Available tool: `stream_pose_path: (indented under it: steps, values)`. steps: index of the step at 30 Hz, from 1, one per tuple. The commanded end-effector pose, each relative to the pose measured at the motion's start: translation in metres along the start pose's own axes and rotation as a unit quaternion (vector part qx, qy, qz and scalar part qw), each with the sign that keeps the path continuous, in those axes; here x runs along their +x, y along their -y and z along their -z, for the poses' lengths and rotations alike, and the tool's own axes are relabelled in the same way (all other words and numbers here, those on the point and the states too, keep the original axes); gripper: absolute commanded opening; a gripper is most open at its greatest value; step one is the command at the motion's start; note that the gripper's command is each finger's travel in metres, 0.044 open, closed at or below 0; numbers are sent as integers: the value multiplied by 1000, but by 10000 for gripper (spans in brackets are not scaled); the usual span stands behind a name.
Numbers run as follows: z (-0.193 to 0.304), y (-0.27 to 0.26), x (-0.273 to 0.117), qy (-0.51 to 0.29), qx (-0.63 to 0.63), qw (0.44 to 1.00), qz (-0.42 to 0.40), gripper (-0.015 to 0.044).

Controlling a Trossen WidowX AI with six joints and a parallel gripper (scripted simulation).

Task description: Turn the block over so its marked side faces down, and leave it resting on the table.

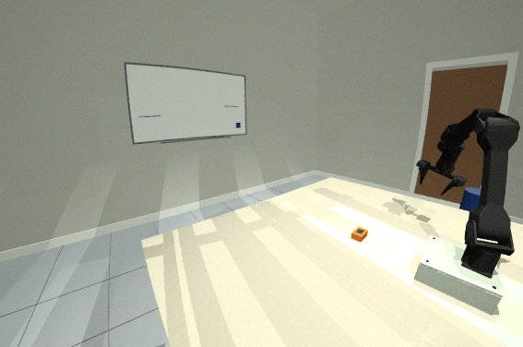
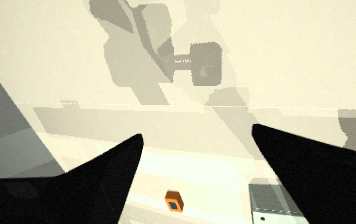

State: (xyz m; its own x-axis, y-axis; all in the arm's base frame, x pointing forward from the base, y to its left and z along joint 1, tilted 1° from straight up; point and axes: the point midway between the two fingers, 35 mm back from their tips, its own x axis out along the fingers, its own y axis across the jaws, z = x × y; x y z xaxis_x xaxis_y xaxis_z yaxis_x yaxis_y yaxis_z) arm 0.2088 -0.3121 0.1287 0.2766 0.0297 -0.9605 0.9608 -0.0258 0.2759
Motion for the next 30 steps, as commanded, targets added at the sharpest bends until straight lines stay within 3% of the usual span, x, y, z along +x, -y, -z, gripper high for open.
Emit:
stream_pose_path:
  steps: [1, 11, 22, 30]
  values:
    - [50, -42, 22, -13, -146, 989, 26, 440]
    - [184, -101, 65, -51, -459, 885, 56, 440]
    - [340, -99, 100, -86, -743, 658, 86, 440]
    - [349, -99, 102, -87, -757, 642, 87, 440]
